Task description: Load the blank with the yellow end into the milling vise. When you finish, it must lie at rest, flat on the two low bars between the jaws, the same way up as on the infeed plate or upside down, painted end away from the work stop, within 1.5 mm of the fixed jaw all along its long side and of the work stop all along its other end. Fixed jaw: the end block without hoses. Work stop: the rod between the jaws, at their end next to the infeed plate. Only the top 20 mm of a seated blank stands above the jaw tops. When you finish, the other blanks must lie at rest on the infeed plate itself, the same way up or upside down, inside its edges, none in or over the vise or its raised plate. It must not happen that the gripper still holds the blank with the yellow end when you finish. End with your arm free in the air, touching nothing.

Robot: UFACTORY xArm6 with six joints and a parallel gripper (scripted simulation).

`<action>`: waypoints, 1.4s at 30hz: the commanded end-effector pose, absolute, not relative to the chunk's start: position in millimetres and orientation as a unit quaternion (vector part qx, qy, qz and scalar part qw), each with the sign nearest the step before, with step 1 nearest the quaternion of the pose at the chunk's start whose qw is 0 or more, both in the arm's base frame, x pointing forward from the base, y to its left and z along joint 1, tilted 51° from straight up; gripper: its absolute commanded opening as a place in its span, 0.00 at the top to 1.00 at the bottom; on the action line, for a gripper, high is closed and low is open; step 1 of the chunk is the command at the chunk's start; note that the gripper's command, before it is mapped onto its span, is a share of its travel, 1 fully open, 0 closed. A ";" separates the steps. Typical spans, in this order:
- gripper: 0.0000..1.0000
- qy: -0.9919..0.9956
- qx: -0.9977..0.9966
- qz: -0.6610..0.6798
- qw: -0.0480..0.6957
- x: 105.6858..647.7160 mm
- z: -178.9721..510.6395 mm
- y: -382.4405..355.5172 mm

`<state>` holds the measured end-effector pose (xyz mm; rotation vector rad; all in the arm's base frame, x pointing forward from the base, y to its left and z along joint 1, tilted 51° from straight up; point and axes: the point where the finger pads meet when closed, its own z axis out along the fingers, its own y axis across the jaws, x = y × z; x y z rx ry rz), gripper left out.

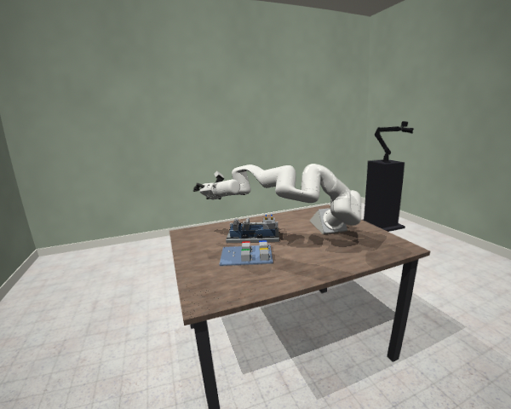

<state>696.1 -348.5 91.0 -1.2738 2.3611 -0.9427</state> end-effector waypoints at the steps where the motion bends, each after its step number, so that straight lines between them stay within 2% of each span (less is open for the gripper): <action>1: 0.00 0.821 -0.442 -0.329 0.149 696.1 93.3 -350.4; 17: 0.00 0.821 -0.442 -0.329 0.149 696.1 93.3 -350.4; 18: 0.60 0.821 -0.442 -0.329 0.149 696.1 93.3 -350.4; 42: 0.60 0.821 -0.442 -0.329 0.149 696.1 93.3 -350.4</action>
